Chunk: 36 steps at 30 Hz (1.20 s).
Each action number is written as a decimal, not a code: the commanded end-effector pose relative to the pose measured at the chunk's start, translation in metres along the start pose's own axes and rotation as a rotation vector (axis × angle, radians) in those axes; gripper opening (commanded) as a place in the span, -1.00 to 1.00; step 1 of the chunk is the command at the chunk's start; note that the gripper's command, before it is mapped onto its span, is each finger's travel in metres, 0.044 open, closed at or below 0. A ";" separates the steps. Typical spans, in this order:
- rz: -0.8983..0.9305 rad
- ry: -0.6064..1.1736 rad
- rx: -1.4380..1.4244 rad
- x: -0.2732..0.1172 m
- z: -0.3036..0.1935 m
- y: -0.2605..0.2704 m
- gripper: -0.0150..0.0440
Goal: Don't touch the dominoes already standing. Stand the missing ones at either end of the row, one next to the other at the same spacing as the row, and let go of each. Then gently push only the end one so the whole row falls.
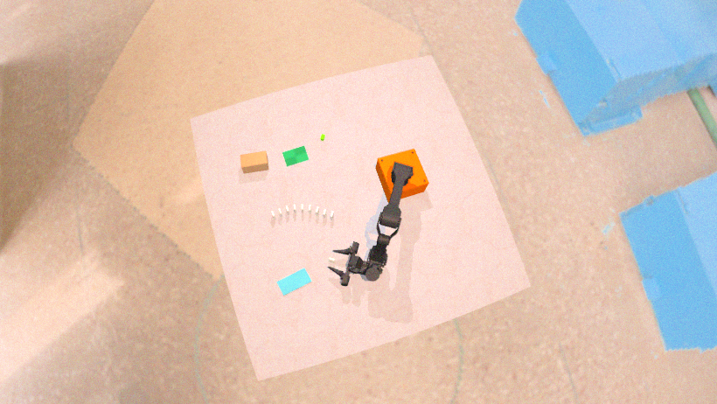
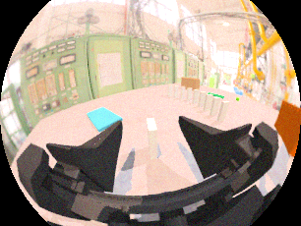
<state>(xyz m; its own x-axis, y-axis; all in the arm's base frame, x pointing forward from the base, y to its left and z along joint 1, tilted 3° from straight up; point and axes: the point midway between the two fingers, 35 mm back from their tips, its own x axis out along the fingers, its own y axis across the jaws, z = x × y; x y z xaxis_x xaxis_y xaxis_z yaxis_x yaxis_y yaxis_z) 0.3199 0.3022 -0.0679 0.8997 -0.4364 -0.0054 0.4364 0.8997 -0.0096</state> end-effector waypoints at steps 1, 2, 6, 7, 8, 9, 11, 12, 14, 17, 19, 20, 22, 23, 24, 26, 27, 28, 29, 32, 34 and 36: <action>0.004 0.001 -0.002 0.000 0.008 0.001 1.00; 0.003 0.001 -0.001 0.000 0.018 0.002 1.00; 0.000 0.000 0.001 0.000 0.050 0.001 1.00; 0.000 0.000 0.001 0.000 0.050 0.001 1.00; 0.000 0.000 0.001 0.000 0.050 0.001 1.00; 0.000 0.000 0.001 0.000 0.050 0.001 1.00; 0.030 0.018 -0.058 0.004 0.050 0.010 1.00; 0.068 0.043 -0.130 0.010 0.050 0.021 1.00; 0.159 0.110 -0.304 0.024 0.047 0.044 1.00; 0.299 0.232 -0.552 0.042 0.042 0.067 1.00; 0.396 0.327 -0.705 0.052 0.039 0.076 1.00; 0.444 0.380 -0.773 0.056 0.038 0.078 1.00; 0.546 0.487 -0.893 0.062 0.039 0.078 1.00; 0.600 0.515 -0.908 0.064 0.044 0.083 1.00; 0.624 0.540 -0.934 0.065 0.044 0.082 1.00; 0.674 0.593 -0.982 0.065 0.045 0.079 1.00; 0.699 0.619 -1.005 0.065 0.046 0.077 1.00; 0.724 0.646 -1.026 0.064 0.046 0.075 1.00; 0.749 0.673 -1.047 0.064 0.047 0.073 1.00; 0.858 0.755 -1.087 0.063 0.057 0.069 1.00; 0.908 0.812 -1.118 0.060 0.060 0.062 1.00; 0.958 0.870 -1.145 0.056 0.064 0.054 1.00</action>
<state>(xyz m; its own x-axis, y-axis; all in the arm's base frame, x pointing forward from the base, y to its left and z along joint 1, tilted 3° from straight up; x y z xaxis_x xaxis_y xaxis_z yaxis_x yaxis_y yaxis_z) 0.4096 0.3477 -0.0345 0.8103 -0.1239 -0.5727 -0.3005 0.7511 -0.5878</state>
